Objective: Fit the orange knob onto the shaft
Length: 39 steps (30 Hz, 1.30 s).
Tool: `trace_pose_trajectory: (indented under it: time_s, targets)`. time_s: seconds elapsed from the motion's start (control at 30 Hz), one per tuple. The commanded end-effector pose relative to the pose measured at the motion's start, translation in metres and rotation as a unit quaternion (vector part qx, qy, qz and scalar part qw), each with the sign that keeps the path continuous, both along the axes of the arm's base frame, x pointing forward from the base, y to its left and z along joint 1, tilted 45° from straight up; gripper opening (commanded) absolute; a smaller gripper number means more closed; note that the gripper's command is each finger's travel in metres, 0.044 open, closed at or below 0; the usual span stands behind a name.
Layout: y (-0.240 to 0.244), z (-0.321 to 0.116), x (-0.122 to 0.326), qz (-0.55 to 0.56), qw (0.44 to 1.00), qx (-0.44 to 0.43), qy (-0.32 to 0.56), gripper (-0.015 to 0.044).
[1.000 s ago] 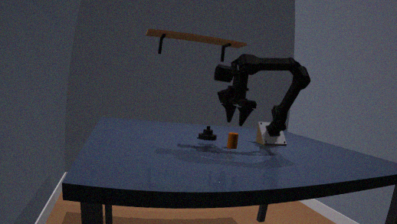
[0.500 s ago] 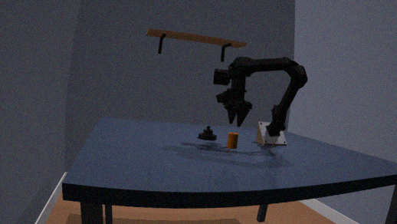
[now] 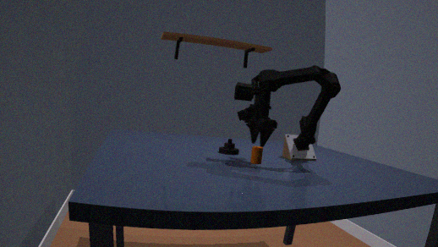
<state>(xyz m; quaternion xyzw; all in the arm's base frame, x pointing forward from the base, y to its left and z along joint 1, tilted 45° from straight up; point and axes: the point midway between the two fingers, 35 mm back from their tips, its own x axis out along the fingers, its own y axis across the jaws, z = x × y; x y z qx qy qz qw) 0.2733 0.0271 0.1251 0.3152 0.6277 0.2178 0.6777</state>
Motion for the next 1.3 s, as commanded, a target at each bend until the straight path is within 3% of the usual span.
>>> trace_pose_trajectory:
  time_s: [0.0, 1.13, 1.27]
  targets:
    - [0.005, -0.005, 0.001, 0.0, 1.0, 0.001, 0.0, 0.044]
    - [0.042, -0.041, 0.005, 0.0, 1.0, 0.004, 0.0, 0.044]
    - [0.042, -0.041, 0.005, 0.0, 1.0, 0.004, 0.0, 0.0335]
